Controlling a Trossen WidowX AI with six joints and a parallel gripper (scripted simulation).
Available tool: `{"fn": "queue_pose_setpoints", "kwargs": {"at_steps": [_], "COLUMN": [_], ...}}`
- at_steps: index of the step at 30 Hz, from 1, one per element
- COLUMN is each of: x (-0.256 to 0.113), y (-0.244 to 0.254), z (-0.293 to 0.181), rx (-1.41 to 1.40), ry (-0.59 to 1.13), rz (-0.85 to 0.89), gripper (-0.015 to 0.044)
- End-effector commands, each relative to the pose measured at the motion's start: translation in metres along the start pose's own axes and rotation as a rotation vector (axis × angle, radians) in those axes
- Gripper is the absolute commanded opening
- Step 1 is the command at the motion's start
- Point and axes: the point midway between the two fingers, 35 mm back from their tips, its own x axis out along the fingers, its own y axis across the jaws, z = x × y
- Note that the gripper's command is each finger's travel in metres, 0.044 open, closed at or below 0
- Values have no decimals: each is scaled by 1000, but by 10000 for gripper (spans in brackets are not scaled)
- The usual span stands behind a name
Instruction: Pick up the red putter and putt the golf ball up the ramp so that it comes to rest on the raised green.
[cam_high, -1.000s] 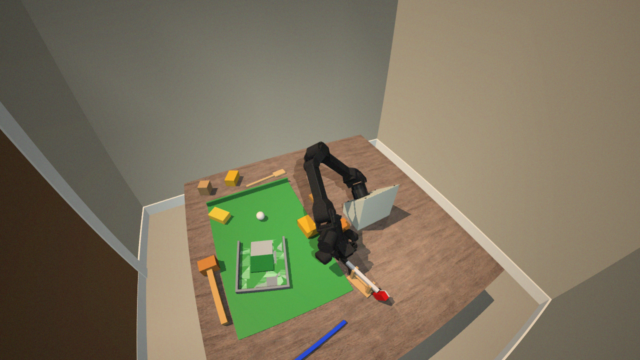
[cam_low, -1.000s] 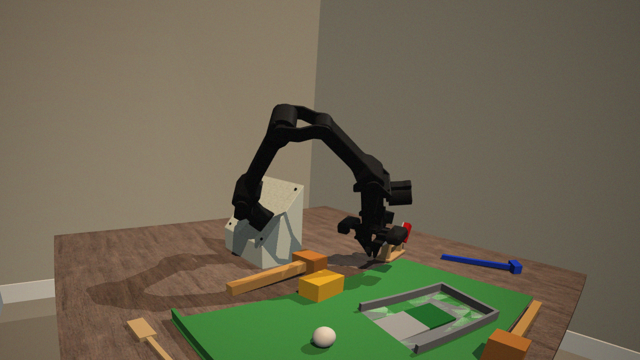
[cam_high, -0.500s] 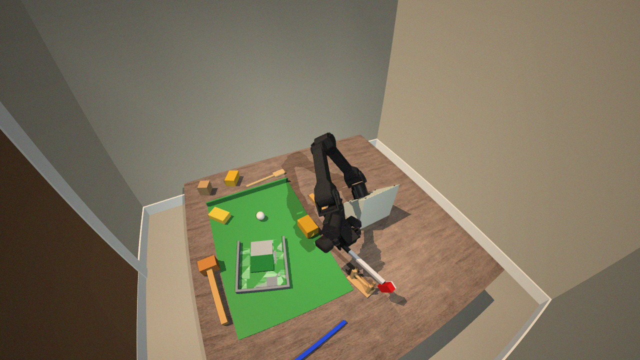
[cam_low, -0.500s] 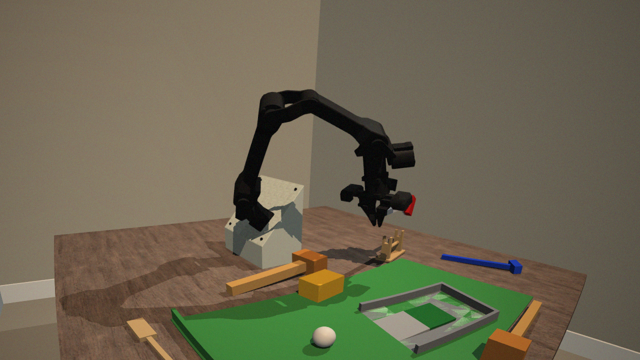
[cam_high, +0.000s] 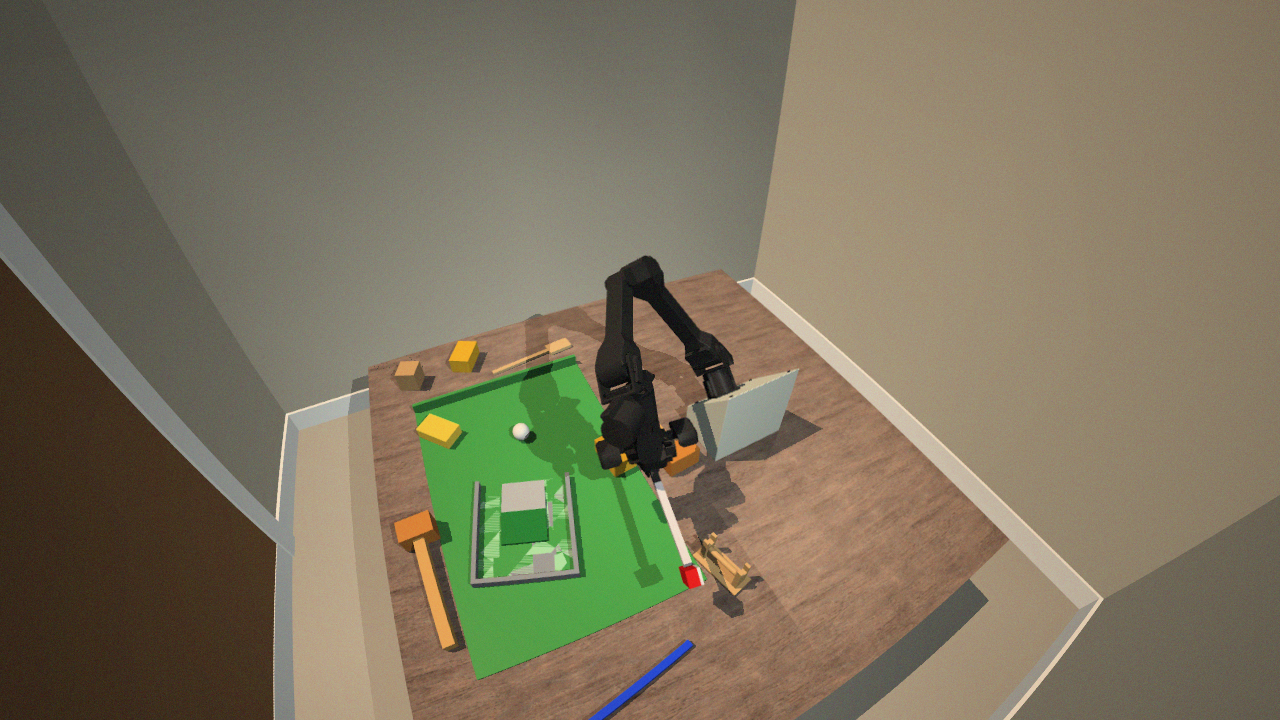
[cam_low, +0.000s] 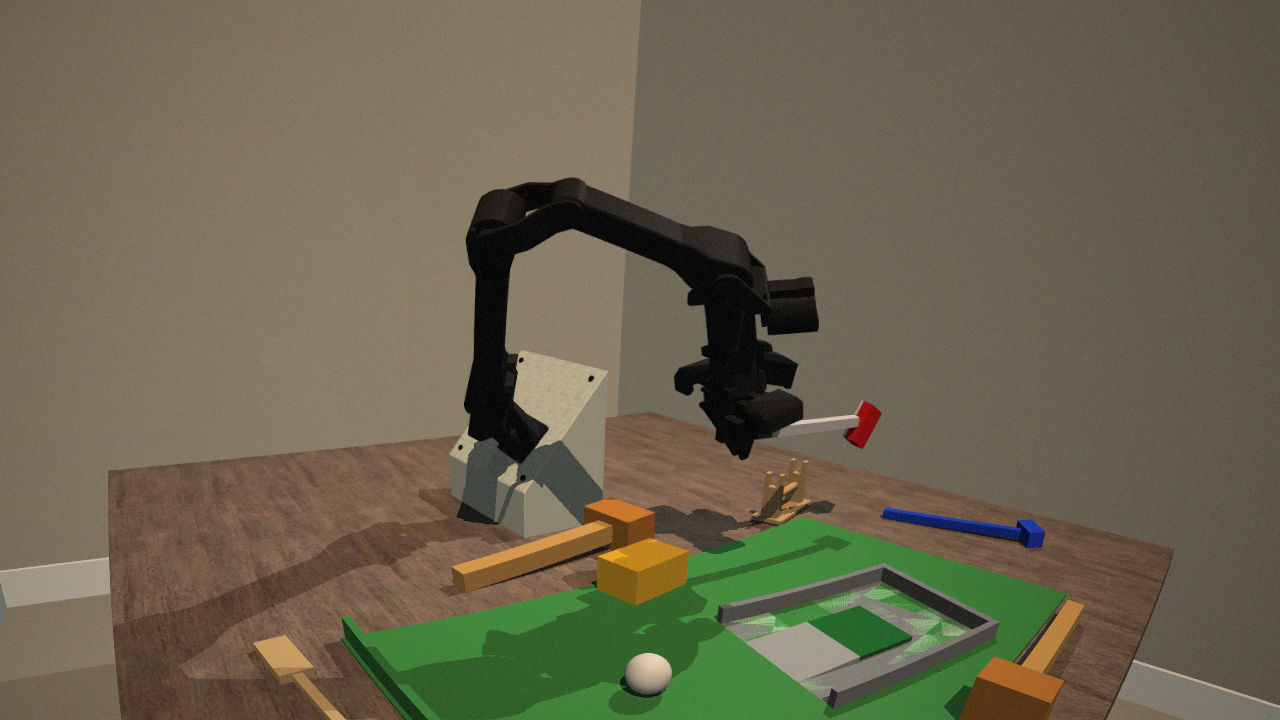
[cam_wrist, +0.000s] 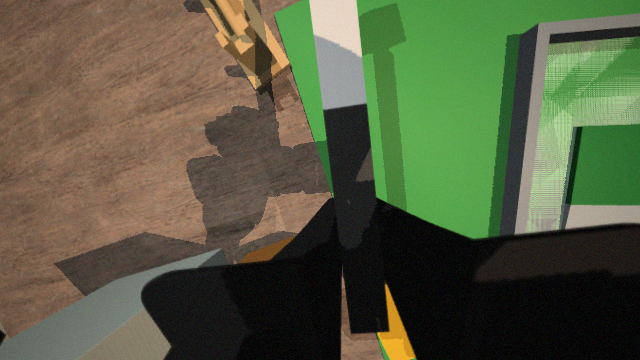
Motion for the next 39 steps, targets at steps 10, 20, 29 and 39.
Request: {"fn": "queue_pose_setpoints", "kwargs": {"at_steps": [10, 20, 29, 39], "x": [-30, -50, -66, -82], "y": [-32, -46, -47, -34], "z": [-74, -141, -203, -272], "rx": [450, 814, 1141, 1502], "ry": [18, 46, 73, 103], "rz": [-49, -104, -168, -255], "gripper": [0, 0, 0, 0]}}
